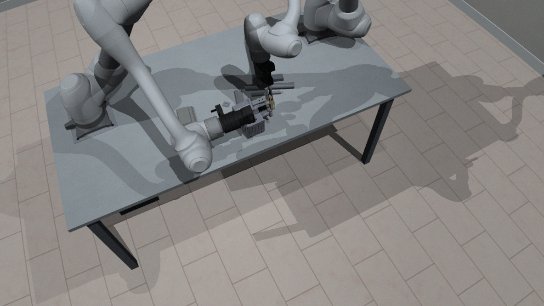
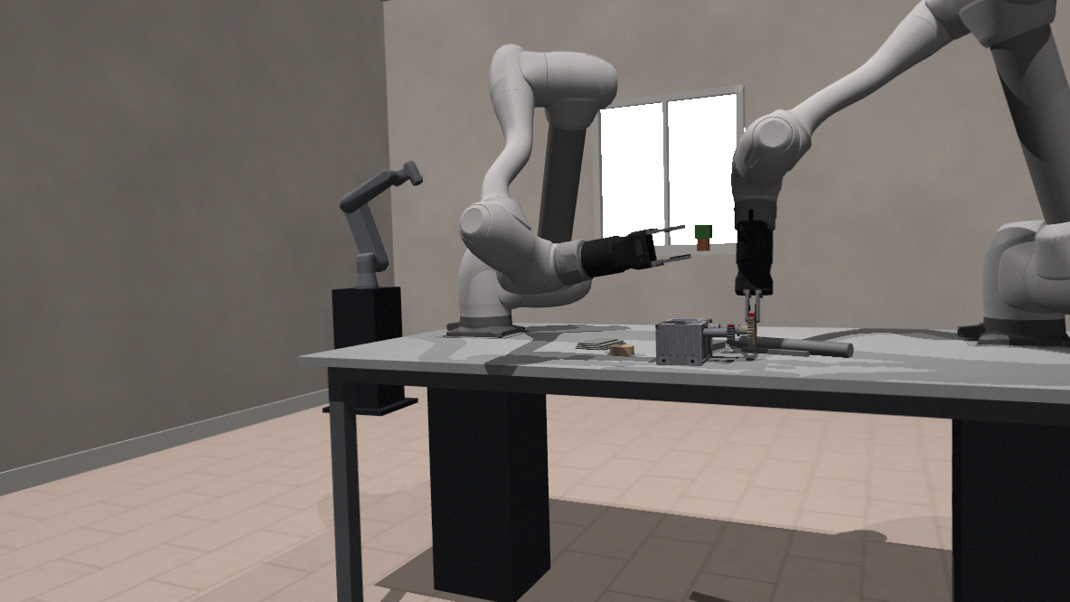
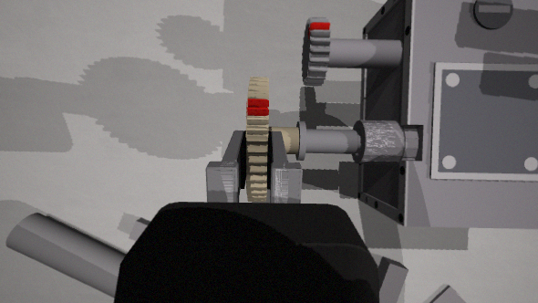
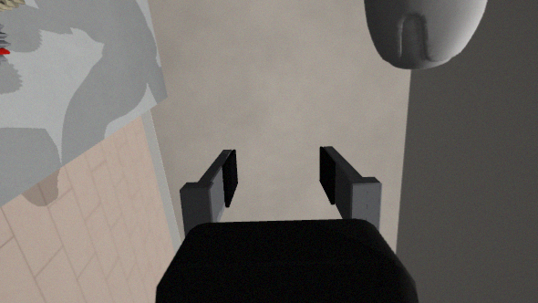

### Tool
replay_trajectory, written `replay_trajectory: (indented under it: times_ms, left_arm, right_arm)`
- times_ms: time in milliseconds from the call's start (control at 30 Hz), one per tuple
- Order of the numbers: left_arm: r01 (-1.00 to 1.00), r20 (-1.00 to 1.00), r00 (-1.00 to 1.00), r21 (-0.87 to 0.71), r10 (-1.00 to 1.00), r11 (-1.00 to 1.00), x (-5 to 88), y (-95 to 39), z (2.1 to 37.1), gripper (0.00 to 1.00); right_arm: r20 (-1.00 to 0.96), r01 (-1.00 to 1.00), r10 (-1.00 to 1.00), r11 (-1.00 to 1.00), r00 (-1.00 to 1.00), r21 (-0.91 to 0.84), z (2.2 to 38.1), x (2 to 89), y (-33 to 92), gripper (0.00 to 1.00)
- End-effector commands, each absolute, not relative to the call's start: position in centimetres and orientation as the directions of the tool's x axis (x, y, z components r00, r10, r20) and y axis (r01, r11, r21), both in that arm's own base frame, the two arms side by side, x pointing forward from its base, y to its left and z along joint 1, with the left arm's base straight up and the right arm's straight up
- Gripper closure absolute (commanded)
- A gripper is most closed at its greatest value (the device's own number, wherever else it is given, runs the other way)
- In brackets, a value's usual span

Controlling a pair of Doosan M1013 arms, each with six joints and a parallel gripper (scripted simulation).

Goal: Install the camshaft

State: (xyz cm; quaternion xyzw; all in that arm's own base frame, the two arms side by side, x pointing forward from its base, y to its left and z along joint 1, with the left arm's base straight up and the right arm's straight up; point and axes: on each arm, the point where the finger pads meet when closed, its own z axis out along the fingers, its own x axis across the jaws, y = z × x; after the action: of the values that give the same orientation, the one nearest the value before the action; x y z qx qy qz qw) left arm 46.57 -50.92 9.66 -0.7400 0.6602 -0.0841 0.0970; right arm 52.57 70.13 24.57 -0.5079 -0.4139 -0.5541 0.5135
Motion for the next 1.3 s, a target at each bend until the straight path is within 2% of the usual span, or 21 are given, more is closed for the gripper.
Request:
replay_trajectory:
  times_ms: [0, 1267]
  left_arm:
    - [-0.960, -0.002, 0.122, -0.253, -0.993, -0.117, 46.56, -51.16, 9.60, 0.71]
    - [-0.960, -0.002, 0.121, -0.253, -0.993, -0.117, 46.60, -51.58, 9.64, 0.71]
  right_arm:
    - [0.988, 0.990, -0.150, -0.130, 0.042, -0.061, 24.73, 52.58, 70.14, 0.00]
    - [0.988, 0.990, -0.150, -0.130, 0.042, -0.061, 24.73, 52.58, 70.14, 0.00]
